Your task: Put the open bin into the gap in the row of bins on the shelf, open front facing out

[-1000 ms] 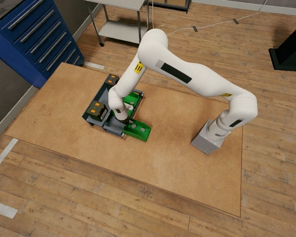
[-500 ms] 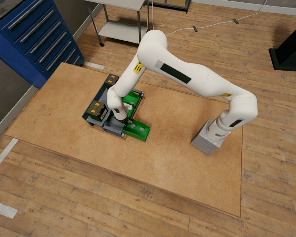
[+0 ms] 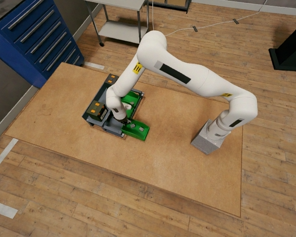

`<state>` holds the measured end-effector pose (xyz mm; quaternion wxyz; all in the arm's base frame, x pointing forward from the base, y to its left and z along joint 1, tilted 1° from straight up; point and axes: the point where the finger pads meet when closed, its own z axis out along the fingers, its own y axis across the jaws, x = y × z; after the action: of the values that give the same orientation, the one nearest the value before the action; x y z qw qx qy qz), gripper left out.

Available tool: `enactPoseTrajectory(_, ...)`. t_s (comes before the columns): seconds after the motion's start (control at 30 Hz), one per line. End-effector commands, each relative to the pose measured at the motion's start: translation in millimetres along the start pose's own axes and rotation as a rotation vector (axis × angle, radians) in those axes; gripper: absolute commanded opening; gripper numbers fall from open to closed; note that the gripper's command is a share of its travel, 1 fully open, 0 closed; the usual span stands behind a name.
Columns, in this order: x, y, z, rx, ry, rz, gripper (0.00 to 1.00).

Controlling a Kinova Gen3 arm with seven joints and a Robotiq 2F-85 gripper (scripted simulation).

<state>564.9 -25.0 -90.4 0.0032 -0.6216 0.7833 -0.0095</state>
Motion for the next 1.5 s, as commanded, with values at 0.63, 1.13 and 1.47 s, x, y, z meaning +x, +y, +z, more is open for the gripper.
enactPoseTrajectory(0.63,-0.5,-18.3,-4.0,0.005,-0.001,0.0,0.1)
enactPoseTrajectory(1.13,-0.5,-19.1,-3.3,0.028,-0.001,0.0,0.1)
enactPoseTrajectory(1.47,-0.6,-19.5,-3.3,0.034,-0.001,0.0,0.1)
